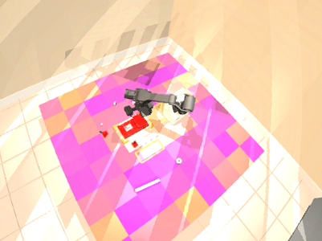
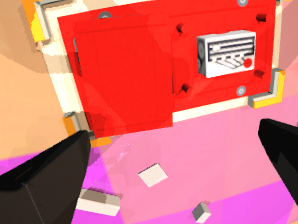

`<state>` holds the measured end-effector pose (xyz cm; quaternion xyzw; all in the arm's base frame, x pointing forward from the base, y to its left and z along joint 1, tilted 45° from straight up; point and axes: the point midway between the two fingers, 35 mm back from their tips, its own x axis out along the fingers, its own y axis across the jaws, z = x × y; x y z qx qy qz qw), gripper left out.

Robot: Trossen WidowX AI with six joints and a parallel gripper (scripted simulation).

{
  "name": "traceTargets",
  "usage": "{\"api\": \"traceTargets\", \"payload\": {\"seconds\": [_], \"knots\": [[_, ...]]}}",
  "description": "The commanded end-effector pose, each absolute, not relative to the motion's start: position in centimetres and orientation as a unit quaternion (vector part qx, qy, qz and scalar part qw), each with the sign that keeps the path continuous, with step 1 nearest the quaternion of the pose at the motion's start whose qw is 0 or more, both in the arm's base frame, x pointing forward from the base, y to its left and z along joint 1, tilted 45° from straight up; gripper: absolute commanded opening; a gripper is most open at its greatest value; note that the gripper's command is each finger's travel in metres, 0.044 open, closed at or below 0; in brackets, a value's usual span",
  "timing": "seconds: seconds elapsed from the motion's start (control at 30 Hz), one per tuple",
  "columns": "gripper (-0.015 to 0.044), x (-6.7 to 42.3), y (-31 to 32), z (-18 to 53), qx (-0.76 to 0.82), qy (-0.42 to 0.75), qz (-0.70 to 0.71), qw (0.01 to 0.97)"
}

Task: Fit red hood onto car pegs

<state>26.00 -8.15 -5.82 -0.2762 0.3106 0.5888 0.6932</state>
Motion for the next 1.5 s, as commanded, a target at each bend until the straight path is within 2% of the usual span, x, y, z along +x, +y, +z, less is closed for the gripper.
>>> {"api": "traceTargets", "payload": {"seconds": [0.0,1.47], "knots": [[0.0440,24.7,-6.3,-6.4,-0.245,0.314,0.647,0.650],[0.0440,24.9,-4.8,-8.2,-0.243,0.314,0.650,0.648]]}}
